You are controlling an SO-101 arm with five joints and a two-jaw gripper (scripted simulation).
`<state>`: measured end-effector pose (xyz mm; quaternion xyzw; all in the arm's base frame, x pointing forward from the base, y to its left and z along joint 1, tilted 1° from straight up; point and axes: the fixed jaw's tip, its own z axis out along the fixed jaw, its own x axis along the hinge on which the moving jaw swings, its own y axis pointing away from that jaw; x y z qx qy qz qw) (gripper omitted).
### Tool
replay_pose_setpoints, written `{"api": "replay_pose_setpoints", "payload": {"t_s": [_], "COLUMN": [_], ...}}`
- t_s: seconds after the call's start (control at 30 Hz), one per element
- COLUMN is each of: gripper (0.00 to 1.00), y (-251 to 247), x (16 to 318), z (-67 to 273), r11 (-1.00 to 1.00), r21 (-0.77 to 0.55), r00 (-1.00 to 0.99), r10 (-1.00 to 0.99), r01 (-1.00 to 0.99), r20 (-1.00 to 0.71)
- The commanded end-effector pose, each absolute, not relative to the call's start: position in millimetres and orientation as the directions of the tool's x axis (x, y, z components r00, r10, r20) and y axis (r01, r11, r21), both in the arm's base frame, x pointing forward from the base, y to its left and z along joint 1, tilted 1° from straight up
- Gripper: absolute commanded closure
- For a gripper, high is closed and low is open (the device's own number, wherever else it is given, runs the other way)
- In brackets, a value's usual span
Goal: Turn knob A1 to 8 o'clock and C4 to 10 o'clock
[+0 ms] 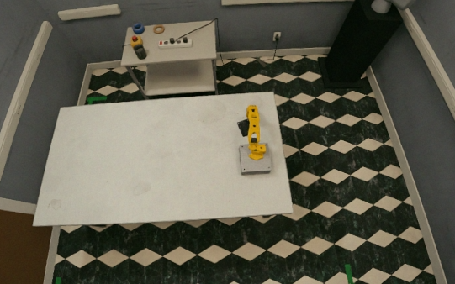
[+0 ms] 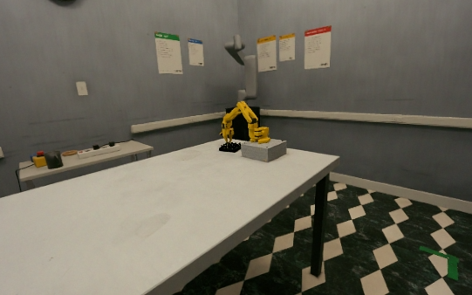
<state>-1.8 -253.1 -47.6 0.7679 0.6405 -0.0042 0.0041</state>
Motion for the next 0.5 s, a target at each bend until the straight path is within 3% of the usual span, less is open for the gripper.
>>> {"api": "replay_pose_setpoints", "payload": {"t_s": [0.0,0.47], "gripper": [0.99,0.99], "y": [-248.7,-247.5], "x": [-2.2,-2.2], "z": [-49.9,-49.9], "r11": [-0.115,0.094], "r21": [-0.001,0.001], "r00": [0.115,-0.094], "r10": [0.993,0.996], "r01": [0.993,0.996], "r20": [0.007,0.007]}}
